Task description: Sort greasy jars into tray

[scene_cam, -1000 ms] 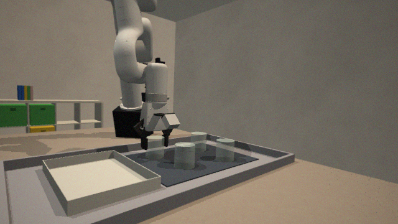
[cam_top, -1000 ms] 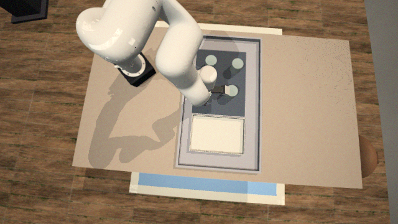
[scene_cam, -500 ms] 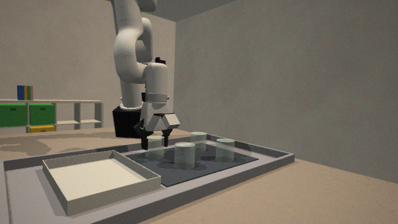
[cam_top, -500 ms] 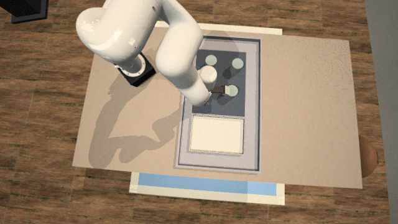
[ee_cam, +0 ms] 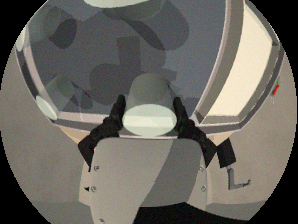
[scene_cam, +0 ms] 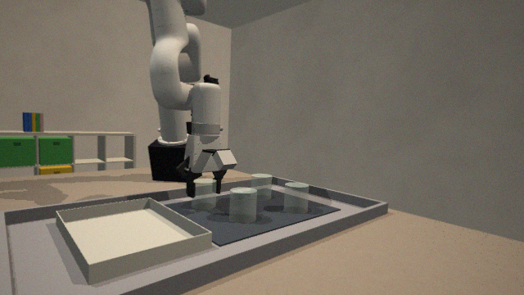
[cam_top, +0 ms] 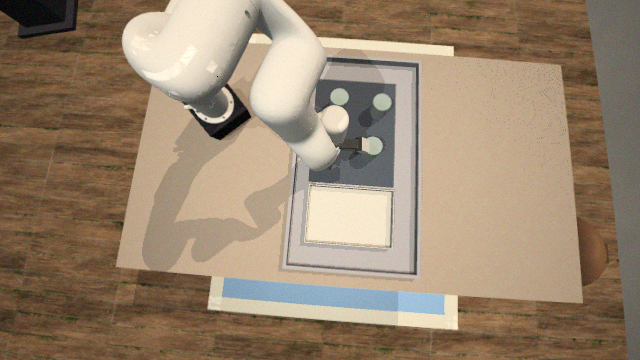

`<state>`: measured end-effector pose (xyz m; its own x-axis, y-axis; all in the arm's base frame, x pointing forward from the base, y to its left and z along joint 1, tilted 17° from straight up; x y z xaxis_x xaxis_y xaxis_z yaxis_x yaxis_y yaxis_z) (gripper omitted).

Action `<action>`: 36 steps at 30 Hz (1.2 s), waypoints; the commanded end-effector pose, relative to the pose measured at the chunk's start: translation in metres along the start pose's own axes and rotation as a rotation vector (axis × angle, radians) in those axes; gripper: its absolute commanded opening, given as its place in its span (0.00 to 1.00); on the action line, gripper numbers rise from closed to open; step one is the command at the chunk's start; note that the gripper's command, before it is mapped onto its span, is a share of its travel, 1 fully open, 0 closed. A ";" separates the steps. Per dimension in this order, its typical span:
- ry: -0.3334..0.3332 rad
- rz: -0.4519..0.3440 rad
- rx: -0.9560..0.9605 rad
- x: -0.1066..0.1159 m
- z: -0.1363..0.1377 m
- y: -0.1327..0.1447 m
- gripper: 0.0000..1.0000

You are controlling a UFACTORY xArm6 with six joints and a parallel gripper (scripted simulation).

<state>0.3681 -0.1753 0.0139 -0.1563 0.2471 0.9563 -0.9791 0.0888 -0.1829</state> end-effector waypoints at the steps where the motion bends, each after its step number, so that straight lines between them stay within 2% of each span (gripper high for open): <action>1: 0.001 0.003 0.000 0.001 0.000 -0.001 0.82; 36: 0.001 0.003 0.000 0.001 0.000 -0.001 0.76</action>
<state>0.3681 -0.1753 0.0139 -0.1563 0.2471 0.9563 -0.9791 0.0888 -0.1829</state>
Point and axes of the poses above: the point where the finger pads meet when closed, its own x axis back along the fingers, its own z axis across the jaws, y = z × x, the point moved 2 cm from there along x, back along the fingers, and after that the axes turned 4 degrees about x, right-handed, at the moved point
